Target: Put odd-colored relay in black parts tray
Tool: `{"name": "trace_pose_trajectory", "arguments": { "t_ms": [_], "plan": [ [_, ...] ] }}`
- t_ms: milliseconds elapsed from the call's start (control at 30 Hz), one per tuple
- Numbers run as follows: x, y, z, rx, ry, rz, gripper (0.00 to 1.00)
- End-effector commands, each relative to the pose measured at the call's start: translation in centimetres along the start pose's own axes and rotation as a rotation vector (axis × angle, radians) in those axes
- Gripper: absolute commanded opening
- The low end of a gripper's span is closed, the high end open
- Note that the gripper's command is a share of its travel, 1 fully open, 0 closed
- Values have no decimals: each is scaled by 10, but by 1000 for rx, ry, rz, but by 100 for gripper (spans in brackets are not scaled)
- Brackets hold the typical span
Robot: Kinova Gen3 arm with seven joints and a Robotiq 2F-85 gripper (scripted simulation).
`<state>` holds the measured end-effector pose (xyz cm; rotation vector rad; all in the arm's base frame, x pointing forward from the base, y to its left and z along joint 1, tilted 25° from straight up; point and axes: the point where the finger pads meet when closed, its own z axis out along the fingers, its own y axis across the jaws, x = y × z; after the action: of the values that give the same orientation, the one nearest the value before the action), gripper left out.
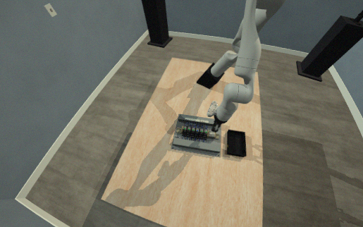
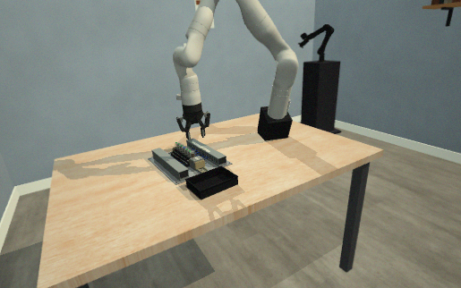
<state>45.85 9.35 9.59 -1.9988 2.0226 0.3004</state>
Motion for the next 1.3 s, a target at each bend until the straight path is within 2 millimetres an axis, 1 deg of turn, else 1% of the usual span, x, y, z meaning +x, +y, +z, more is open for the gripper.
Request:
{"name": "trace_pose_trajectory", "arguments": {
  "t_ms": [0,400,1267],
  "plan": [
    [-2,-1,0,5,-10,-28,61],
    [-9,-2,2,18,-39,-113,61],
    [-17,-3,4,37,-70,-209,61]
  ]
}}
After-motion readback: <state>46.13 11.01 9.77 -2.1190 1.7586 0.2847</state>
